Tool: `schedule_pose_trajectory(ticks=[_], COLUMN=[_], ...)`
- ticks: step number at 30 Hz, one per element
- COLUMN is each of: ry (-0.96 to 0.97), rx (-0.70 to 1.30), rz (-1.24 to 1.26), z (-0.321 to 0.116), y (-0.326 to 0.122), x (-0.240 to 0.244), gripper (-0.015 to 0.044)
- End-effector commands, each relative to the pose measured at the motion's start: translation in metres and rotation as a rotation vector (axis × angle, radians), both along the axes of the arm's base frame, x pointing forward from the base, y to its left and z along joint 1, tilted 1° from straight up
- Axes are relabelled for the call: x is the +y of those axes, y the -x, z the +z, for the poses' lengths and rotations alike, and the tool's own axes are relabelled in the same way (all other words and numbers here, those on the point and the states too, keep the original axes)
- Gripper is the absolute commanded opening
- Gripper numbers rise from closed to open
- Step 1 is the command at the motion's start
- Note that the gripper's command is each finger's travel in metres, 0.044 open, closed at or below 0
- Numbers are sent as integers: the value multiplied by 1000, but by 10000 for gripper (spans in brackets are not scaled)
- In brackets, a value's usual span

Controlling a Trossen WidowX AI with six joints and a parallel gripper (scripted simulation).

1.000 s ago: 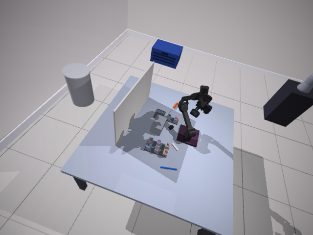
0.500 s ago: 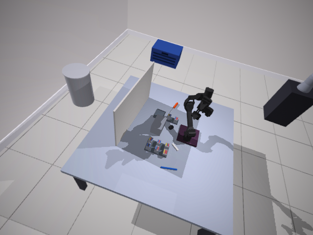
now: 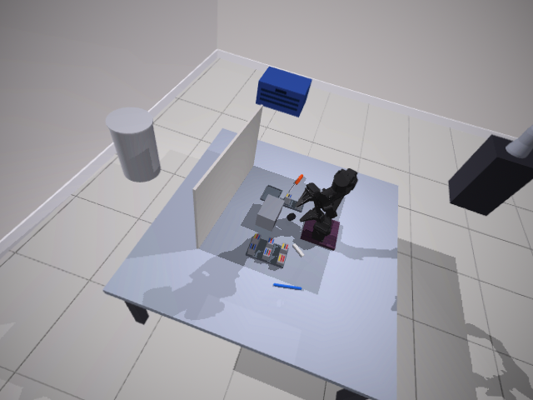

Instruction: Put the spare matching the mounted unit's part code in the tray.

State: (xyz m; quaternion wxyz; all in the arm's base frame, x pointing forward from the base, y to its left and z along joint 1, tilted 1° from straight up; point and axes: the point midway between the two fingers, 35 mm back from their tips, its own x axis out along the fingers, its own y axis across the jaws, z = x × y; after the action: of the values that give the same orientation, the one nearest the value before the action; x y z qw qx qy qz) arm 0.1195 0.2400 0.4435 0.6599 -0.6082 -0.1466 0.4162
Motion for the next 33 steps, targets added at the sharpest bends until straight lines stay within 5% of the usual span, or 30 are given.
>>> schedule_pose_trajectory(ticks=[1,9,18,25,33], ry=[17,-33,-213,-450,-477], rx=[190,584,1012,1340,1370], rz=[-205,-689,-1287,-1775,-1821], z=[-26,-88,-159,-210,-214], y=[-48,-148,-227,-252,-252], x=[3,-36,-135,-232,-242], gripper=[440,440,440,440,440])
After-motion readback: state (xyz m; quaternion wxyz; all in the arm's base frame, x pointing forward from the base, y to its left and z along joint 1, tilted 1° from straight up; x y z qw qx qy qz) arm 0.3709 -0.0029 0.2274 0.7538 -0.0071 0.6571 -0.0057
